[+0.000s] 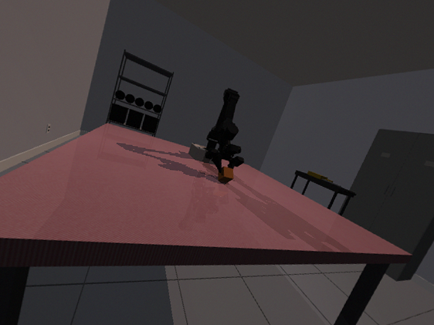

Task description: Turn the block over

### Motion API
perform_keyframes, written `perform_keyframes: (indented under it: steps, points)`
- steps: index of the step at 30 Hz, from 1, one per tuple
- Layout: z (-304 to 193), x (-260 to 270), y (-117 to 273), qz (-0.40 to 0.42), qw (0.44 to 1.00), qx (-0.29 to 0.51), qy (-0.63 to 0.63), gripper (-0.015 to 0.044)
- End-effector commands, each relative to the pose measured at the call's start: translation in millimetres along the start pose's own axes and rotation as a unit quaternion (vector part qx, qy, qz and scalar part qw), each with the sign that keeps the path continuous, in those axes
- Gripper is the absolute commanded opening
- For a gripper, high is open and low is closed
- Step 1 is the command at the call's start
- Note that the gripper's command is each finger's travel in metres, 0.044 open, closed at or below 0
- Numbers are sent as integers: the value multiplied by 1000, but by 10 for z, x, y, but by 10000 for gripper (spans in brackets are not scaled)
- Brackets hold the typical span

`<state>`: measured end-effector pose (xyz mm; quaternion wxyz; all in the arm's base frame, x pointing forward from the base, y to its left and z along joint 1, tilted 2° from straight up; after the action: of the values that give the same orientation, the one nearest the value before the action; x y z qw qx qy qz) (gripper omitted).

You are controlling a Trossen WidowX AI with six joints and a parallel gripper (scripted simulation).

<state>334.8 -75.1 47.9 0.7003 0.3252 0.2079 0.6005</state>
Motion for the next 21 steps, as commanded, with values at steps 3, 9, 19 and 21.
perform_keyframes:
  steps: [3,9,19,21]
  points:
    - [-118,-21,-49,9,999,-33,-4,0]
    - [-210,-35,-54,17,997,-75,-3,0]
    - [-349,-43,26,30,989,-144,0,0]
    - [-357,-43,35,31,988,-148,1,0]
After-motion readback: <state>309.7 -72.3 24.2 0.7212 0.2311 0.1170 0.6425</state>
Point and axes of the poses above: the point midway between the two fingers, 35 mm back from their tips, its own y axis back along the fingers, its own x axis across the jaws, z = x × y, the point moved 6 cm from there along y, back along the fingers, and after that the axes turned 11 degrees about -y, right-handed, at the moved point
